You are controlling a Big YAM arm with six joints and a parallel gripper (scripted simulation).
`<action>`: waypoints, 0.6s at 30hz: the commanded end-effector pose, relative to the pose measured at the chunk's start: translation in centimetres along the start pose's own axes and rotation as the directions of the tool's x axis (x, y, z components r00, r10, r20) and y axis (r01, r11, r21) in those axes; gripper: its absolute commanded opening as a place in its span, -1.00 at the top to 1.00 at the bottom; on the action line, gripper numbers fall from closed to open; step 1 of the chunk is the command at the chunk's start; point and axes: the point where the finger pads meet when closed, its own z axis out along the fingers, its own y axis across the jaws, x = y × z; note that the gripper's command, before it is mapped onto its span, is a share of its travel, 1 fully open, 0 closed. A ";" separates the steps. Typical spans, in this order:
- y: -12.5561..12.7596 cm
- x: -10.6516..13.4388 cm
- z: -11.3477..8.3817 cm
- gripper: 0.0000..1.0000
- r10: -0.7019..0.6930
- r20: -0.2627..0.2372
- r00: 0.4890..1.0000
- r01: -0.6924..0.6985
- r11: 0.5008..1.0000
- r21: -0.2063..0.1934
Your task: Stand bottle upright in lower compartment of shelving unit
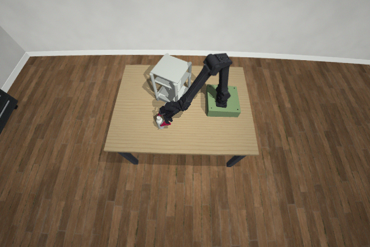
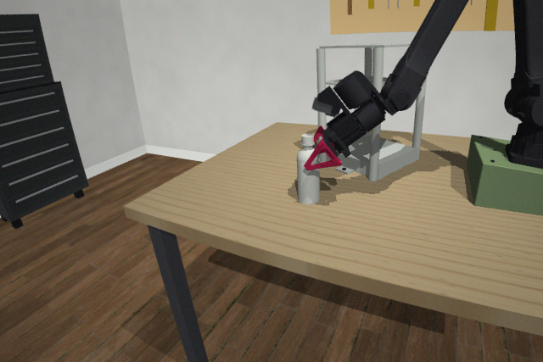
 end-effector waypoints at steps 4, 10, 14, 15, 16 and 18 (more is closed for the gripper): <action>-0.8 -4.3 0.4 -0.75 -0.002 0.084 0.996 0.001 1.000 0.010; -0.8 -4.2 0.5 -0.75 -0.002 0.083 0.997 0.001 1.000 0.010; -0.9 -4.3 0.4 -0.75 -0.002 0.082 0.997 0.002 1.000 0.010; -1.0 -4.3 0.4 -0.75 -0.003 0.080 0.997 0.002 1.000 0.009; -1.0 -4.3 0.4 -0.75 -0.003 0.079 0.997 0.002 1.000 0.009; -1.1 -4.4 0.4 -0.75 -0.003 0.076 0.997 0.002 1.000 0.009</action>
